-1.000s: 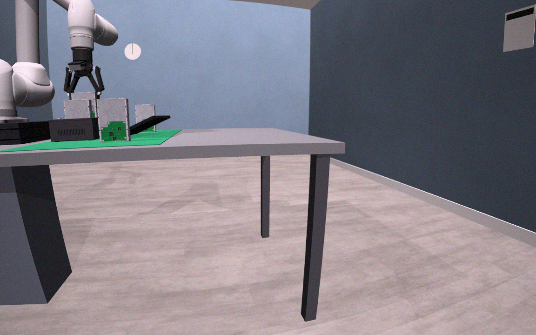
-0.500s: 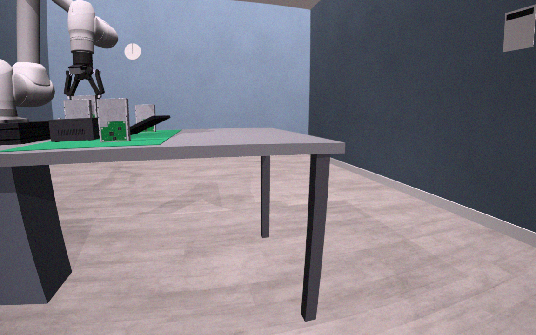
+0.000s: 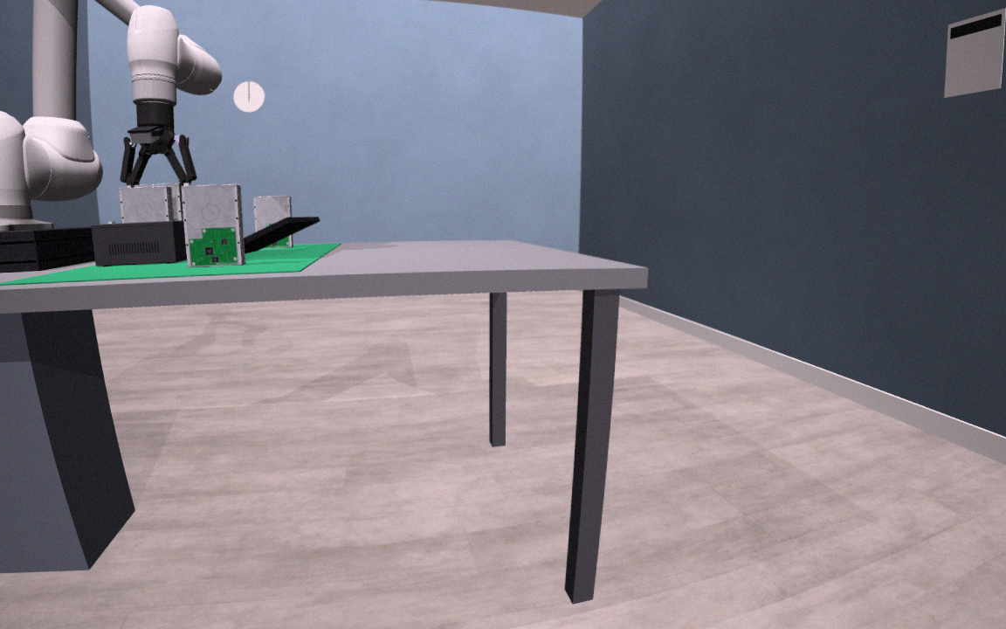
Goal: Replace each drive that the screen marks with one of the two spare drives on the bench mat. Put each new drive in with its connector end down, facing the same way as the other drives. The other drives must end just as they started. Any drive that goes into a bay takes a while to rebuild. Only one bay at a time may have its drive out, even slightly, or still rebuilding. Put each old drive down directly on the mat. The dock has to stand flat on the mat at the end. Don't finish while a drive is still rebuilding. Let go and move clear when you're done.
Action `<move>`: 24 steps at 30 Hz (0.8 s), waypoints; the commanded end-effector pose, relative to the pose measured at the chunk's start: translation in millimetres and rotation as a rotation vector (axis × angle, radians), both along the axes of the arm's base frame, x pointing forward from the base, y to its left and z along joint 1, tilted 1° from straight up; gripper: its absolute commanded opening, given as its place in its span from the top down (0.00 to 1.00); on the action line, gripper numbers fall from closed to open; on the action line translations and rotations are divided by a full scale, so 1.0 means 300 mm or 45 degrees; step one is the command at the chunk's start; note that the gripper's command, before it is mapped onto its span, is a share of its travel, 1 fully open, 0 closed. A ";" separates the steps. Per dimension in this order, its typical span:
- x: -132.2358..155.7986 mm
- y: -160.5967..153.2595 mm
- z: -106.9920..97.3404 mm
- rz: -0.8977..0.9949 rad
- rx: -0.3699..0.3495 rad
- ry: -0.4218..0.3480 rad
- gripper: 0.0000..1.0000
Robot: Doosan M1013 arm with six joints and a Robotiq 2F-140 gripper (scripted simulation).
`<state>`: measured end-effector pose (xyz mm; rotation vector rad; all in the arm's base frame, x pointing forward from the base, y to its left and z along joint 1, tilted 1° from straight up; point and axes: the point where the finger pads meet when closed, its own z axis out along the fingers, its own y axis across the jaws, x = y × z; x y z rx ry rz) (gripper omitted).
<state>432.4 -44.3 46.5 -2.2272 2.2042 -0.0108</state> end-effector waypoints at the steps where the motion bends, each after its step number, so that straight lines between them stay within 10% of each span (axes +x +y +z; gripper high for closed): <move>1: 0.002 0.000 -0.005 0.000 0.000 -0.002 0.90; 24: 0.002 0.000 -0.029 0.000 0.000 -0.002 0.90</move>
